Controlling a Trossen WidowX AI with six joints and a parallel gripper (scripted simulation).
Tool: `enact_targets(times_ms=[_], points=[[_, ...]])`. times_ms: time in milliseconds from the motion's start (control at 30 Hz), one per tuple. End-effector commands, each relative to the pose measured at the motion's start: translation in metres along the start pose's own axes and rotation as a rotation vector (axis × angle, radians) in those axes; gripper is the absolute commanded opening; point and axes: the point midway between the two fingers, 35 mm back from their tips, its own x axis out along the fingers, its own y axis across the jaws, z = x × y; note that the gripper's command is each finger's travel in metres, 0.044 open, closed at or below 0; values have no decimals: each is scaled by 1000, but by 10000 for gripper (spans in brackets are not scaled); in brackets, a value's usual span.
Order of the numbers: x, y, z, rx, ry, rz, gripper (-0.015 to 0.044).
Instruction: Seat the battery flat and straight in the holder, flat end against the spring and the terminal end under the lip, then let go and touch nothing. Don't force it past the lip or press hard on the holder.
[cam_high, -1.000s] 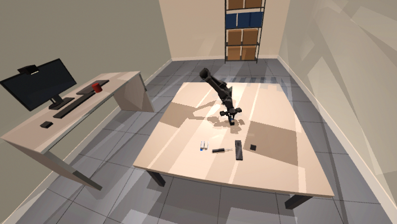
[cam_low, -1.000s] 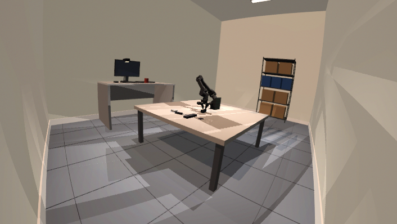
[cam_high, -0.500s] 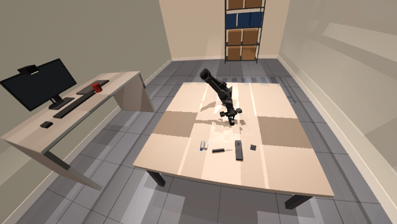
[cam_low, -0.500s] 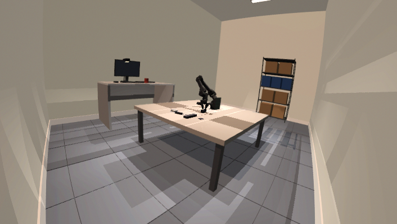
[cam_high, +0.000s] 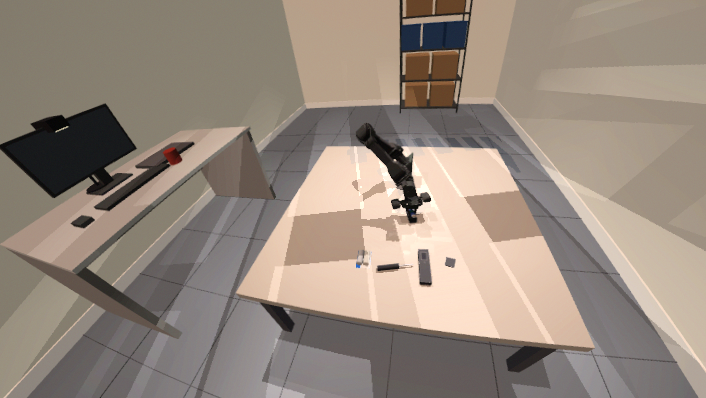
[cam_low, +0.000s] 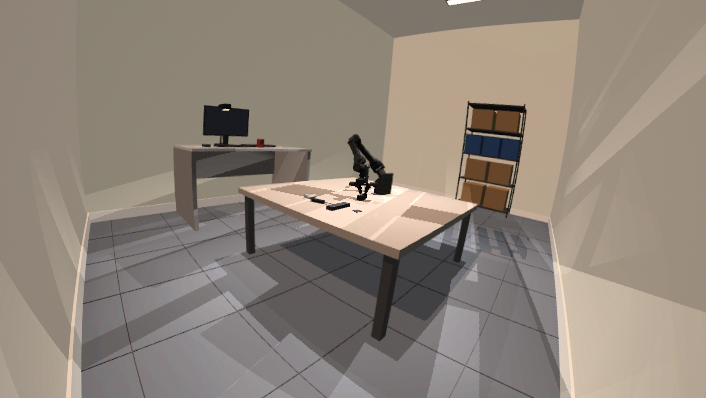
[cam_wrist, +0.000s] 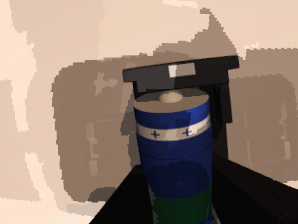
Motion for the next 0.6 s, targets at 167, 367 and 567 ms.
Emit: enact_targets(times_ms=[167,367,567], points=[[4,1,-4,-19,40,-4,82],[5,1,-5,-15,72,-1,82],[5,0,-5,-11,106,1,82]])
